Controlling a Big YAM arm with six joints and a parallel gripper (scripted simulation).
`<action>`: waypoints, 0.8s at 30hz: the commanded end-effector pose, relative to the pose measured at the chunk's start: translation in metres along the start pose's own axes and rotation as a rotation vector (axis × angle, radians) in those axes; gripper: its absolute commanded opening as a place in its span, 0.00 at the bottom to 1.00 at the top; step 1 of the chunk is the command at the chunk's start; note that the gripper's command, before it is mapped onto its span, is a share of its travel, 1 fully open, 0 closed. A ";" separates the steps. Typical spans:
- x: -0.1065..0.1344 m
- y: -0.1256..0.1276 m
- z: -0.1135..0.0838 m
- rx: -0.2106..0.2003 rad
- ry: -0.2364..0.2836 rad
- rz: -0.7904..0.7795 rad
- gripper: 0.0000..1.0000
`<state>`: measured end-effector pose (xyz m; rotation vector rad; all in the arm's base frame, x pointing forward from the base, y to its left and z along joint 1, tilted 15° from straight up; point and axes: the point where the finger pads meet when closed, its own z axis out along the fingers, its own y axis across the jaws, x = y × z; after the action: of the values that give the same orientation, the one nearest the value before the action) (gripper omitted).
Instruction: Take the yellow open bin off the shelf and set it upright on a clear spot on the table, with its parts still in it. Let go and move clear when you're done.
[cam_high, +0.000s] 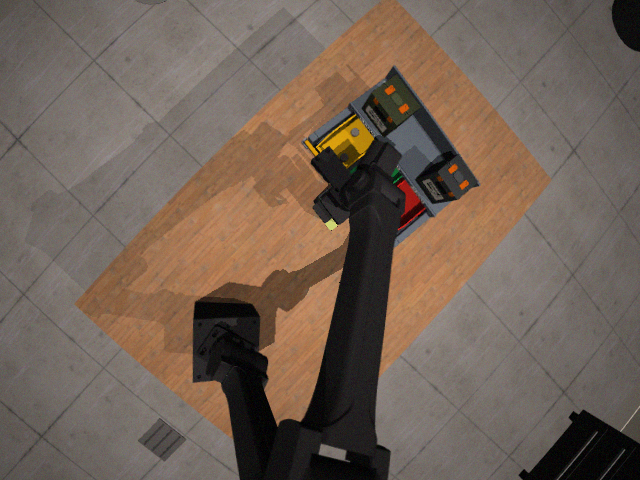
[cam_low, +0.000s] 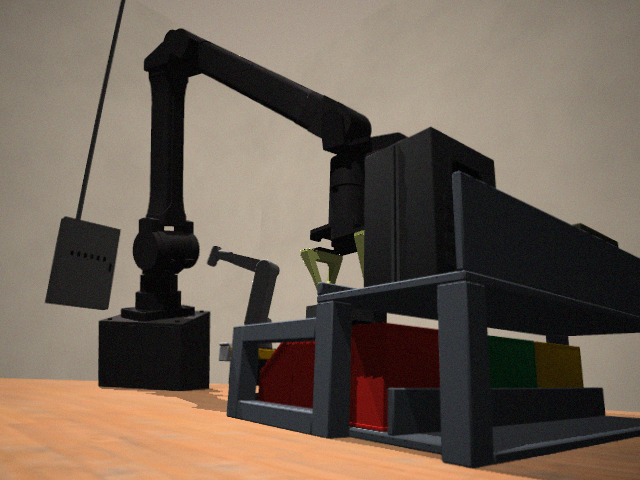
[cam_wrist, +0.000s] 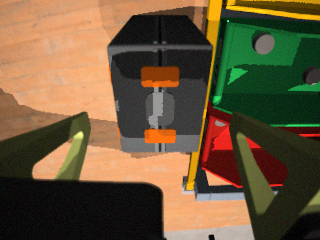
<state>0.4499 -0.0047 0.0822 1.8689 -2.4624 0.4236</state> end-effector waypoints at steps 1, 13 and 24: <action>0.004 -0.001 0.007 0.000 -0.003 -0.002 1.00; 0.004 0.000 0.022 -0.007 -0.001 -0.003 1.00; 0.004 0.001 0.038 -0.008 -0.001 -0.003 1.00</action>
<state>0.4537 -0.0110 0.0586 1.8651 -2.4671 0.4251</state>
